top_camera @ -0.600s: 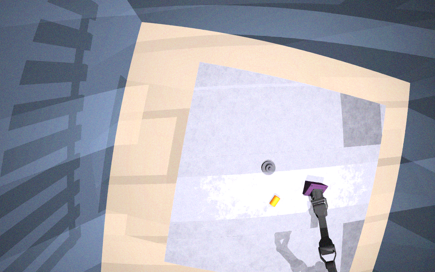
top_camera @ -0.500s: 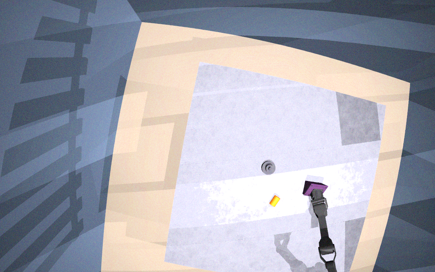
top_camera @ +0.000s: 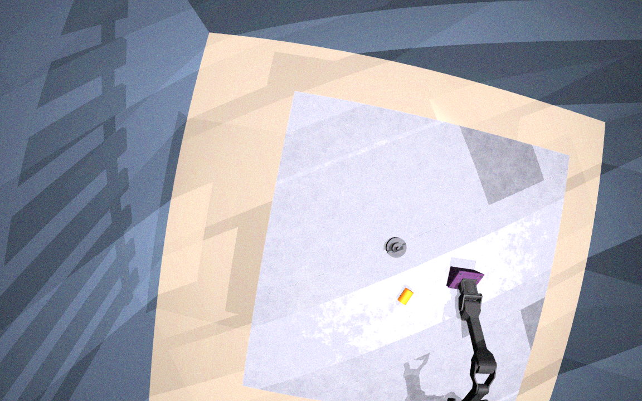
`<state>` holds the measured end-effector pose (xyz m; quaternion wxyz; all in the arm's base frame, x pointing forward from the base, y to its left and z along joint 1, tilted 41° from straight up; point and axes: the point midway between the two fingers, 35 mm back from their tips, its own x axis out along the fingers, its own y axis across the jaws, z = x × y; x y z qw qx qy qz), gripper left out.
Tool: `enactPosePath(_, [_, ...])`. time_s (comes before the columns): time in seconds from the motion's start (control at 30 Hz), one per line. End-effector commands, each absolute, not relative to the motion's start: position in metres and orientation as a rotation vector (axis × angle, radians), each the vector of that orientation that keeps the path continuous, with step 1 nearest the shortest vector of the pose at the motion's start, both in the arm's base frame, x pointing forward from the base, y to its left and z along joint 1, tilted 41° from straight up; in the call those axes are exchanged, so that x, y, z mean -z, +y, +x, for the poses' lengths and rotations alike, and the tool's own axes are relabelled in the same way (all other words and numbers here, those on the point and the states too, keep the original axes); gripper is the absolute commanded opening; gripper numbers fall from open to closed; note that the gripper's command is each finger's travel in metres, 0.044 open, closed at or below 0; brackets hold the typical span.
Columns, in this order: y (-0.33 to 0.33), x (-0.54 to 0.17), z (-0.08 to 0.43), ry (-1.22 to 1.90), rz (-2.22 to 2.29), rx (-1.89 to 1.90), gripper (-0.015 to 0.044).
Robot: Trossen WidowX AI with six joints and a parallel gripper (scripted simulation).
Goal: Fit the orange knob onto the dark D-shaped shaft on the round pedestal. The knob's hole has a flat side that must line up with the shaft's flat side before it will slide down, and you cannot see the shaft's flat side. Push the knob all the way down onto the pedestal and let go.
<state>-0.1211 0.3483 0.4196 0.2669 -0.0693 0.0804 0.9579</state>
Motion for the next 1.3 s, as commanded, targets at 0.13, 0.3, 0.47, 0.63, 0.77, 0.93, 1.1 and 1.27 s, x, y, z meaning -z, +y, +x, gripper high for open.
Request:
enactPosePath(0.13, [0.362,-0.381,0.017,0.241,-0.289,-2.195,0.0440])
enactPosePath(0.3, [0.343,-0.356,0.097,0.281,-0.344,-1.975,0.0440])
enactPosePath(0.47, [0.301,-0.337,0.170,0.320,-0.390,-1.752,0.0440])
enactPosePath(0.63, [0.245,-0.319,0.228,0.374,-0.426,-1.541,0.0440])
enactPosePath(0.77, [0.191,-0.301,0.261,0.443,-0.441,-1.390,0.0440])
enactPosePath(0.93, [0.118,-0.278,0.284,0.544,-0.436,-1.216,0.0440])
enactPosePath(1.1, [0.046,-0.258,0.285,0.640,-0.405,-1.061,0.0440])
enactPosePath(1.27, [-0.018,-0.241,0.267,0.723,-0.349,-0.924,0.0440])
